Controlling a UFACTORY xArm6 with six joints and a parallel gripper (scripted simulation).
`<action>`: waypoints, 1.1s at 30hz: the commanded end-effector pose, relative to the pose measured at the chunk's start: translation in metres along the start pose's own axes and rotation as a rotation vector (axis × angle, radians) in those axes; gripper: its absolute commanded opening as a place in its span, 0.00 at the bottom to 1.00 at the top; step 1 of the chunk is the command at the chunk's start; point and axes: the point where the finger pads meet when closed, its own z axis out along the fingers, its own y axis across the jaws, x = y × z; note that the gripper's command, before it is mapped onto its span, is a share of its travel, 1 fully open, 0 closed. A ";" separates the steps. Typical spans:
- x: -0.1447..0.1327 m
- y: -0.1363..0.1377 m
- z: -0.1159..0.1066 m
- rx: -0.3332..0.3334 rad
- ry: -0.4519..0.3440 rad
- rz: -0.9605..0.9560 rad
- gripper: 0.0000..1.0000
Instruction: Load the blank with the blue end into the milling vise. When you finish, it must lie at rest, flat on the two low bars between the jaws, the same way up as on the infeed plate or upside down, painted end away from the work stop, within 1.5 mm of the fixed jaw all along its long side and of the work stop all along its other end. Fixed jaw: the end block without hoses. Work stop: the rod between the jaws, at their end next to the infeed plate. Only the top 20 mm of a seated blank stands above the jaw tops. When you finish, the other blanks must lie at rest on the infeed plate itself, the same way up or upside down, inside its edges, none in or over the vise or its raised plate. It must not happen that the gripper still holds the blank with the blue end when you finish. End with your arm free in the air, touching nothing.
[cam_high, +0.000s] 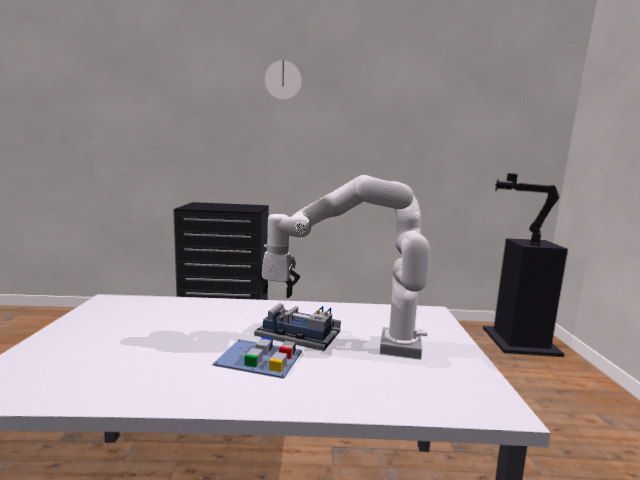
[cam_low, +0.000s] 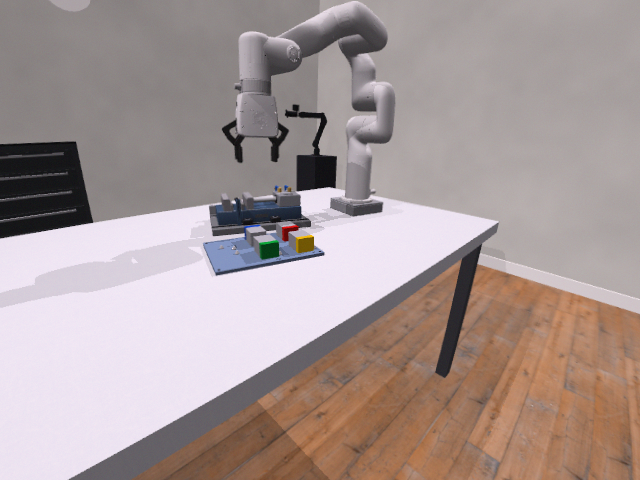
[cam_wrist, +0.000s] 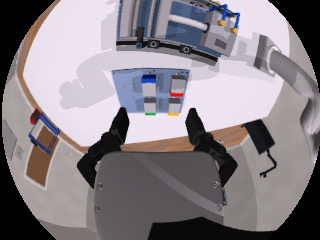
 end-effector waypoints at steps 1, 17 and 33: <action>-0.022 0.001 -0.002 0.004 -0.002 -0.001 1.00; -0.069 0.004 -0.003 0.005 -0.002 -0.002 1.00; -0.096 0.006 -0.004 0.004 -0.003 -0.002 1.00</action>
